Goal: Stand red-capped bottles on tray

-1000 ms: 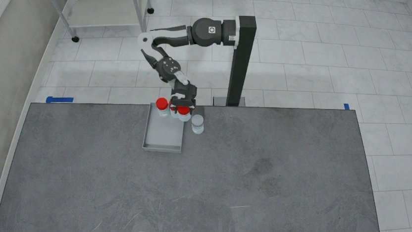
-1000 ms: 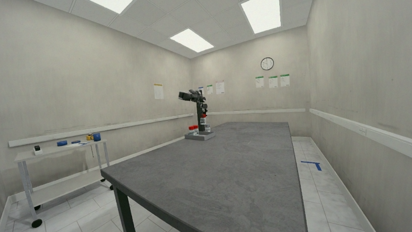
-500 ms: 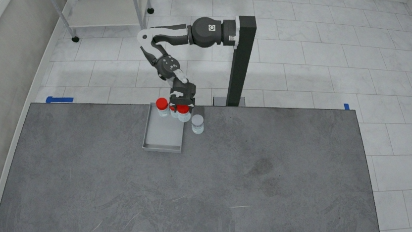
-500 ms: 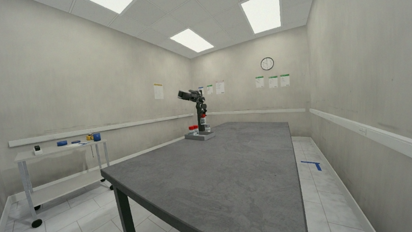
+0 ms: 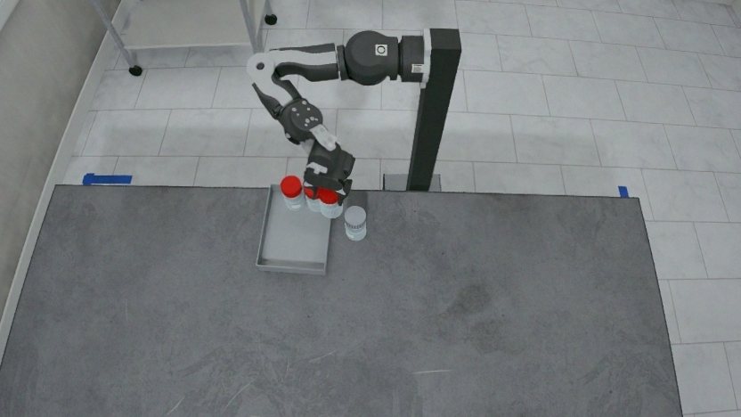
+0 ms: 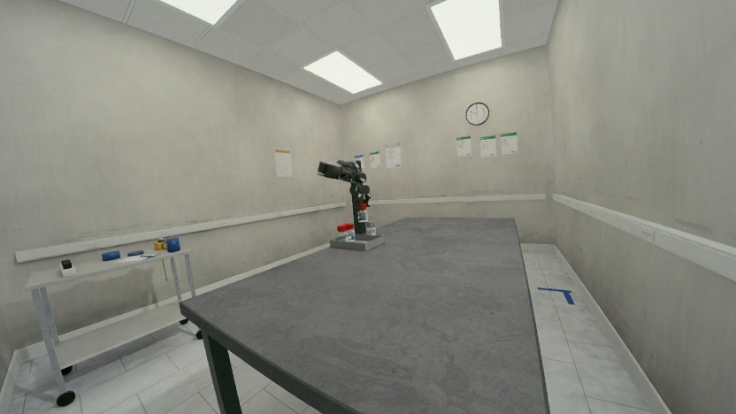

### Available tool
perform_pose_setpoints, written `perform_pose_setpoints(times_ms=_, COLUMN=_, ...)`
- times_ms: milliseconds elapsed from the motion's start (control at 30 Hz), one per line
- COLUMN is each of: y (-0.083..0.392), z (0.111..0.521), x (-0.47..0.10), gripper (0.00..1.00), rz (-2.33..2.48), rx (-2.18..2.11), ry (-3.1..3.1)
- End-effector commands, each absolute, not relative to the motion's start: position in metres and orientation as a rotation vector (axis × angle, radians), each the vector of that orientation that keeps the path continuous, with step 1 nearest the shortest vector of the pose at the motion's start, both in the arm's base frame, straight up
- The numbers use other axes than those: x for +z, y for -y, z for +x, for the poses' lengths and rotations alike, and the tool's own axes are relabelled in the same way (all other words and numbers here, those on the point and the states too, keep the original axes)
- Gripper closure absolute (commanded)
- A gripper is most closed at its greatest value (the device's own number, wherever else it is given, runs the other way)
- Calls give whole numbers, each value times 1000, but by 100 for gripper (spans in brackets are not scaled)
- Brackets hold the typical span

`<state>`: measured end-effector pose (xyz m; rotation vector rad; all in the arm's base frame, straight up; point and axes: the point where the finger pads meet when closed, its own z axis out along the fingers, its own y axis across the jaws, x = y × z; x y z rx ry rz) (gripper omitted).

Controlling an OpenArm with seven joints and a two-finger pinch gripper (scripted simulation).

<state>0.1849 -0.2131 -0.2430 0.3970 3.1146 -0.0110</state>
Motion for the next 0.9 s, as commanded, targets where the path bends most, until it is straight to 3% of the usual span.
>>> perform_pose_setpoints(times_ms=0, y=213, z=186, x=-242, gripper=100, rz=468, rx=-16, ry=-3101)
perform_pose_setpoints(times_ms=867, y=213, z=186, x=-242, gripper=100, rz=1206, rx=-8, ry=-2898)
